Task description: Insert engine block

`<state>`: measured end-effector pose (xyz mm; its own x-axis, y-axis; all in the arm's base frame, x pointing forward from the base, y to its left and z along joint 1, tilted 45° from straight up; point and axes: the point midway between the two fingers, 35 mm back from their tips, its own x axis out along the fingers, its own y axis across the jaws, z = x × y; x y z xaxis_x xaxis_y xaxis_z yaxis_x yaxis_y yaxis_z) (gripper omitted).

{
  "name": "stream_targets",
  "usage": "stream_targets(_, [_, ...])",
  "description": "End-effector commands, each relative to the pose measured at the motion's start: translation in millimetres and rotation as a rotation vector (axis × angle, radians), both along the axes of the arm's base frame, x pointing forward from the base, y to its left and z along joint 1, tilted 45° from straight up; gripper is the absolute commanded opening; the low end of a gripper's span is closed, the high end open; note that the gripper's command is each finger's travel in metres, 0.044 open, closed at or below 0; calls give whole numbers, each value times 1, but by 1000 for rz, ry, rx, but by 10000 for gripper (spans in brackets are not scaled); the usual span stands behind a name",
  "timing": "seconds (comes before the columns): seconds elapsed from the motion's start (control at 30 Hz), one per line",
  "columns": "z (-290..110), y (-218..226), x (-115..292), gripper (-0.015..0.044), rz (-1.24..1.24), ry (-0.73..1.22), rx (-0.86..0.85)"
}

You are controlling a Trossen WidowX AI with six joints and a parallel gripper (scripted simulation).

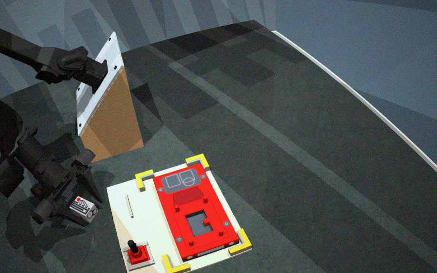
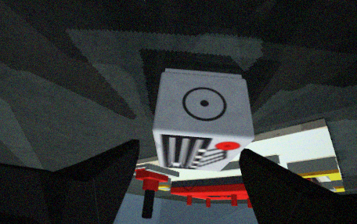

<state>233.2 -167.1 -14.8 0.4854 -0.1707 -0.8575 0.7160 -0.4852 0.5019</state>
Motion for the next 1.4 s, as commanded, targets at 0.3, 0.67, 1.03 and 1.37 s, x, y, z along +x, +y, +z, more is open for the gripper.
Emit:
stream_targets(0.3, [6, 1, -3, 440, -3, 2, -8])
stream_targets(0.67, [39, 6, -22, 440, -4, 3, -14])
stream_targets(1.03, [35, 6, -22, 440, -10, 6, -13])
stream_targets(1.37, [34, 7, -21, 440, -18, 21, -14])
